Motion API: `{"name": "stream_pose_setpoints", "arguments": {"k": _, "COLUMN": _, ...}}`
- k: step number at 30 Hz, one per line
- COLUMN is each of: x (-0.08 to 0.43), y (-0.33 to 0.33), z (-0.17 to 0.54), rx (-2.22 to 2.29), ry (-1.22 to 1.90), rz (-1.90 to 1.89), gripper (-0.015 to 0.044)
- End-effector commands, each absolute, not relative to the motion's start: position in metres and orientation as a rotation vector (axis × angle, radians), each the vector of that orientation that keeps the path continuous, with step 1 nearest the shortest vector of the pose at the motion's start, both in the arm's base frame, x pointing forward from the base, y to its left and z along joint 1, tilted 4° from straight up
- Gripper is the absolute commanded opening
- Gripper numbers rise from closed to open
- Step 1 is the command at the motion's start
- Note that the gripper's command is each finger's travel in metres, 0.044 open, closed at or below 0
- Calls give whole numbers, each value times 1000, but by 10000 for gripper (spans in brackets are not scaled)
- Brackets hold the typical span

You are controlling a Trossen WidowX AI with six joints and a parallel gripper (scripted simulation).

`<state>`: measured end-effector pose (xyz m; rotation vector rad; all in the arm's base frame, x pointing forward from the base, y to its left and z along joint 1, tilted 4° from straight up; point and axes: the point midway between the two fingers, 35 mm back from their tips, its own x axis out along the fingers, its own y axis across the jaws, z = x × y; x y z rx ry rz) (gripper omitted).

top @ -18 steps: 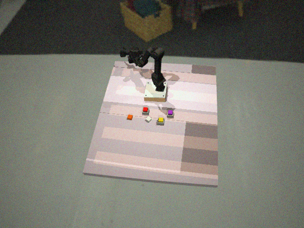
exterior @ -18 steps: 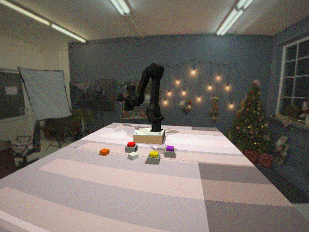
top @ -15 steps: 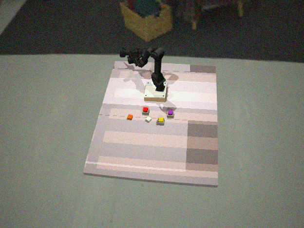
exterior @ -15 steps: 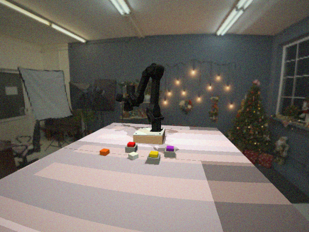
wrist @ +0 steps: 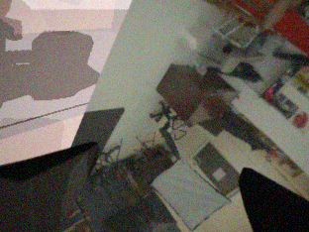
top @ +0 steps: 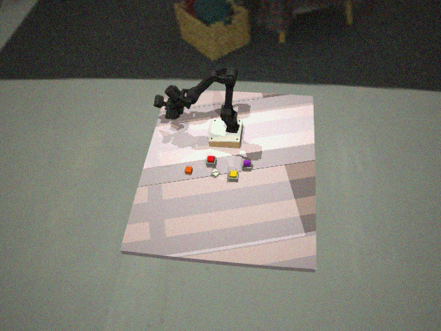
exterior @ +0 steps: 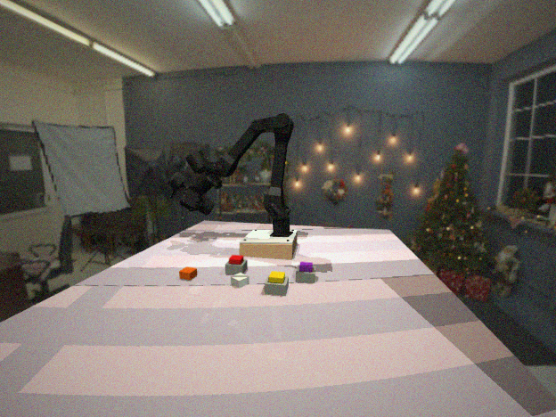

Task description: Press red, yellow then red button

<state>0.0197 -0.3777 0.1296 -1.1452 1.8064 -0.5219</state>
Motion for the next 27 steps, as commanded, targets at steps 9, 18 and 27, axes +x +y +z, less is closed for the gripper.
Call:
{"name": "stream_pose_setpoints", "arguments": {"k": 9, "x": 194, "y": -271, "z": 97, "rx": -734, "ry": 1382, "rz": -216, "gripper": 400}}
{"name": "stream_pose_setpoints", "arguments": {"k": 18, "x": 237, "y": -140, "z": 97, "rx": -379, "ry": 1410, "rz": 6, "gripper": 400}}
{"name": "stream_pose_setpoints", "arguments": {"k": 27, "x": 221, "y": -51, "z": 112, "rx": -179, "ry": 1572, "rz": 80, "gripper": 400}}
